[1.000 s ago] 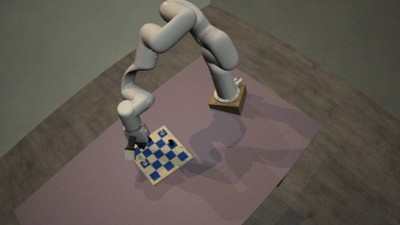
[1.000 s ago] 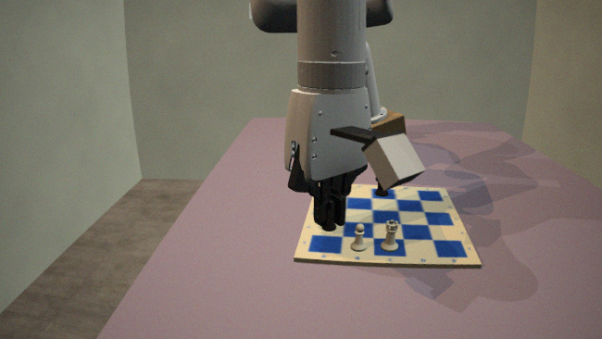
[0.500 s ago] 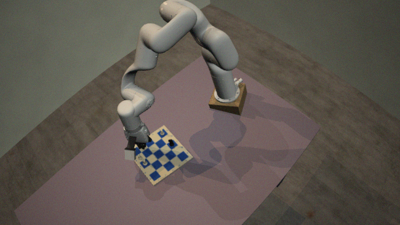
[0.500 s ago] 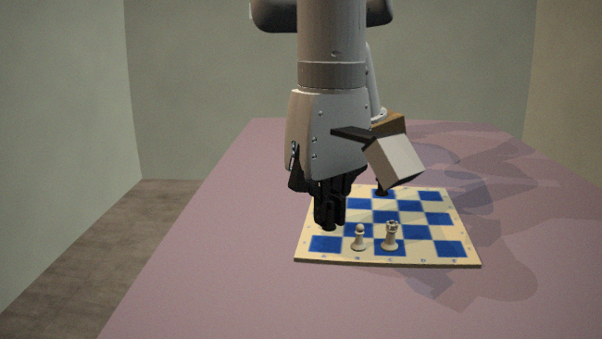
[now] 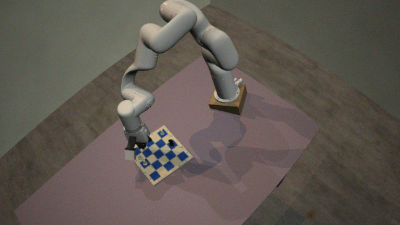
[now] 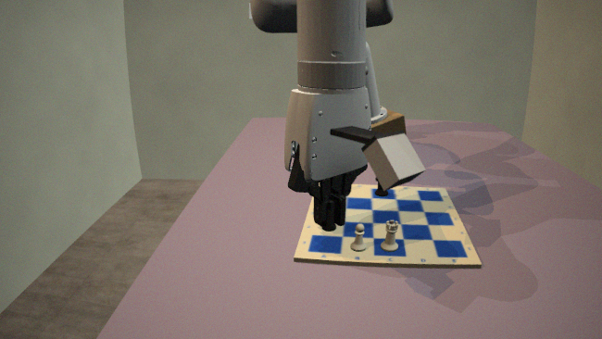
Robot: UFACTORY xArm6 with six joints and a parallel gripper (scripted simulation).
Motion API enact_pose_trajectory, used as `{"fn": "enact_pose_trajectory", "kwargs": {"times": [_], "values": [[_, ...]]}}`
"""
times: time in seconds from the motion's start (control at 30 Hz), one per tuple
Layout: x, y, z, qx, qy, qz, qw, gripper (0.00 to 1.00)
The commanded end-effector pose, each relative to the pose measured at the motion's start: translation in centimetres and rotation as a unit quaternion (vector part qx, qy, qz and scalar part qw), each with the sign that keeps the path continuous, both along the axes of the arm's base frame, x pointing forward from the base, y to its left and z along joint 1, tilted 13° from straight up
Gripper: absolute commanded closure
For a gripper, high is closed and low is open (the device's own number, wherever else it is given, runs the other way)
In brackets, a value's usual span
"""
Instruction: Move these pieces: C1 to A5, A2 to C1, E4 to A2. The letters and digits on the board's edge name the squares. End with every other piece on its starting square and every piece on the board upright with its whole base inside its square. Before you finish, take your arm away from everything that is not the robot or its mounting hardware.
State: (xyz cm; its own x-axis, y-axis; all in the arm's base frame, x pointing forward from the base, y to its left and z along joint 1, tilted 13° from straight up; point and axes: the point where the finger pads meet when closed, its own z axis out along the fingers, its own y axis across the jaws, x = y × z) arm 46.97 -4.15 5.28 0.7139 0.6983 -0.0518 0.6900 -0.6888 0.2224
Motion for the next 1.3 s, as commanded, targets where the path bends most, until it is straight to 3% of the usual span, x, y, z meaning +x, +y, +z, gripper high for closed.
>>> {"fn": "enact_pose_trajectory", "kwargs": {"times": [0.0, 0.03, 0.2, 0.23, 0.3, 0.33, 0.47, 0.5, 1.0, 1.27], "values": [[0.1, 0.0, 0.2, 0.0, -0.002, 0.0, 1.0, 1.0], [0.1, 0.0, 0.2, 0.0, -0.002, 0.0, 1.0, 0.93], [0.1, 0.0, 0.2, 0.0, -0.002, 0.0, 1.0, 0.86], [0.1, 0.0, 0.2, 0.0, -0.002, 0.0, 1.0, 0.79], [0.1, 0.0, 0.2, 0.0, -0.002, 0.0, 1.0, 0.79], [0.1, 0.0, 0.2, 0.0, -0.002, 0.0, 1.0, 0.73], [0.1, 0.0, 0.2, 0.0, -0.002, 0.0, 1.0, 0.73], [0.1, 0.0, 0.2, 0.0, -0.002, 0.0, 1.0, 0.66], [0.1, 0.1, 0.5, 0.0, -0.002, 0.0, 1.0, 0.66], [-0.3, 0.7, 3.5, 0.0, -0.002, 0.0, 1.0, 0.66]]}}
